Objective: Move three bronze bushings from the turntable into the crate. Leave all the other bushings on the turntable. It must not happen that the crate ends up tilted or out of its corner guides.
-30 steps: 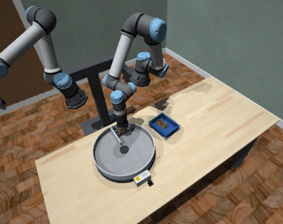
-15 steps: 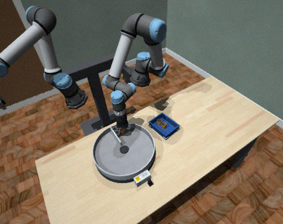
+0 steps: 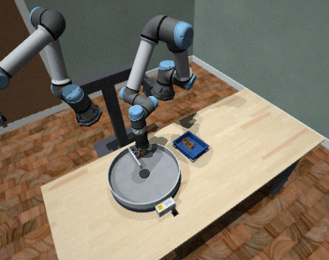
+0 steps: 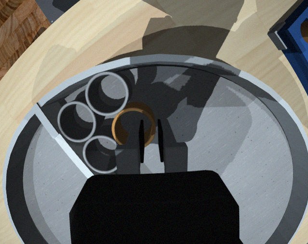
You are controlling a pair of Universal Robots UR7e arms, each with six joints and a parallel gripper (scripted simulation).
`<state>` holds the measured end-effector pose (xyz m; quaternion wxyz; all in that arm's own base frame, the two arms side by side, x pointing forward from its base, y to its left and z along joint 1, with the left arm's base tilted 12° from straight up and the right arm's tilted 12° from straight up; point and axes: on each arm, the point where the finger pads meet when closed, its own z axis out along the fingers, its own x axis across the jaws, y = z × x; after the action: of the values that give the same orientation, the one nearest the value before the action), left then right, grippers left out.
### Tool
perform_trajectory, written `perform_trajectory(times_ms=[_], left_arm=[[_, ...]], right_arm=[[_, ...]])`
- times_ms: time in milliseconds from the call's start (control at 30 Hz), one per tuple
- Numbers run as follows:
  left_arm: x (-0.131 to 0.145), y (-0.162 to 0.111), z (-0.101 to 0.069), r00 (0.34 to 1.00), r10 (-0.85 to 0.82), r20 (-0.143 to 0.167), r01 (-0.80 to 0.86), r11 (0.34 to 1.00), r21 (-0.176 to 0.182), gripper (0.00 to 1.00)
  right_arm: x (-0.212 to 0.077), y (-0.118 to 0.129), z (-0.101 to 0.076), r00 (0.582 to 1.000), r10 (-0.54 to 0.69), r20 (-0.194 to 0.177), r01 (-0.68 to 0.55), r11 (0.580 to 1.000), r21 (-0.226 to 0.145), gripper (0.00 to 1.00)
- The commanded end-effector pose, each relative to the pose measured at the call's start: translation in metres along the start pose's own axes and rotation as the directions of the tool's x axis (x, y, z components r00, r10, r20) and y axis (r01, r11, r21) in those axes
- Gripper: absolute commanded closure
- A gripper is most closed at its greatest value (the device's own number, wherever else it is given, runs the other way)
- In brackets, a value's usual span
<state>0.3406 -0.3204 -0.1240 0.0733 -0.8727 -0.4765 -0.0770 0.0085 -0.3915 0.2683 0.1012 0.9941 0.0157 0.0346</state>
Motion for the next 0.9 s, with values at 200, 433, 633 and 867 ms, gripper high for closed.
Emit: perform_trajectory(times_ms=[200, 433, 633, 867], left_arm=[[0.0023, -0.0017, 0.0074, 1.000, -0.001, -0.003, 0.001, 1.000, 0.003, 0.64], [0.0013, -0.0007, 0.0063, 1.000, 0.000, -0.001, 0.000, 1.000, 0.000, 0.64], [0.0013, -0.0006, 0.0061, 1.000, 0.000, -0.001, 0.000, 1.000, 0.000, 0.64], [0.0013, -0.0007, 0.0061, 1.000, 0.000, -0.001, 0.000, 1.000, 0.000, 0.64]], right_arm=[[-0.0009, -0.0009, 0.0000, 1.000, 0.001, 0.000, -0.001, 1.000, 0.000, 0.00], [-0.0009, -0.0009, 0.0000, 1.000, 0.001, 0.000, -0.001, 1.000, 0.000, 0.00], [-0.0009, -0.0009, 0.0000, 1.000, 0.001, 0.000, -0.001, 1.000, 0.000, 0.00], [-0.0009, -0.0009, 0.0000, 1.000, 0.001, 0.000, -0.001, 1.000, 0.000, 0.00]])
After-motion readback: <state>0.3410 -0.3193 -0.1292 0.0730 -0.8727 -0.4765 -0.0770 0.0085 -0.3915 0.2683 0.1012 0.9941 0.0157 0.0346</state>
